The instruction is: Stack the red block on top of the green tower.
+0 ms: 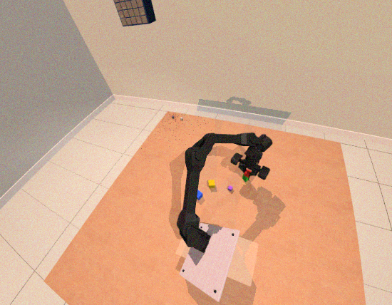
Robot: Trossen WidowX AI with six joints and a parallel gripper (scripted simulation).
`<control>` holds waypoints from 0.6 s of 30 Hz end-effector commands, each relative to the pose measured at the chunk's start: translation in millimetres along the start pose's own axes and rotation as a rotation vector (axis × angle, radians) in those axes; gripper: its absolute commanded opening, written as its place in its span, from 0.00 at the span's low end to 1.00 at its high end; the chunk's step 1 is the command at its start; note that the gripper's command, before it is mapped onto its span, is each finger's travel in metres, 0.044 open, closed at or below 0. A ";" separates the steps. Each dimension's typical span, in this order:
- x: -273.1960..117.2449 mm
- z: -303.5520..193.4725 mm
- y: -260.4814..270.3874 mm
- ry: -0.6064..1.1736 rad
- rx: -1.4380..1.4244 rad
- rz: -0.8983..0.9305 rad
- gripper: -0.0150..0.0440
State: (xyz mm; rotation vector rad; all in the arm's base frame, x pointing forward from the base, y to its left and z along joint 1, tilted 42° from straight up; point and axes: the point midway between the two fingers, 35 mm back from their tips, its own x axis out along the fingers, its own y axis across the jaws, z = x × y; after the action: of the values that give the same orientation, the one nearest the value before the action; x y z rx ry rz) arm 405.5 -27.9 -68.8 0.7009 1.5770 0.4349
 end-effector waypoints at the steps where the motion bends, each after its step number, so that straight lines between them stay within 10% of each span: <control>1: -2.6 0.4 0.3 -0.002 0.006 0.002 0.25; 18: -0.4 0.0 0.0 0.001 0.001 0.000 0.97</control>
State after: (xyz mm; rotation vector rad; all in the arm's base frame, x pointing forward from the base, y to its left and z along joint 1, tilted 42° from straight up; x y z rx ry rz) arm 405.4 -27.9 -68.3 0.7035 1.5788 0.4348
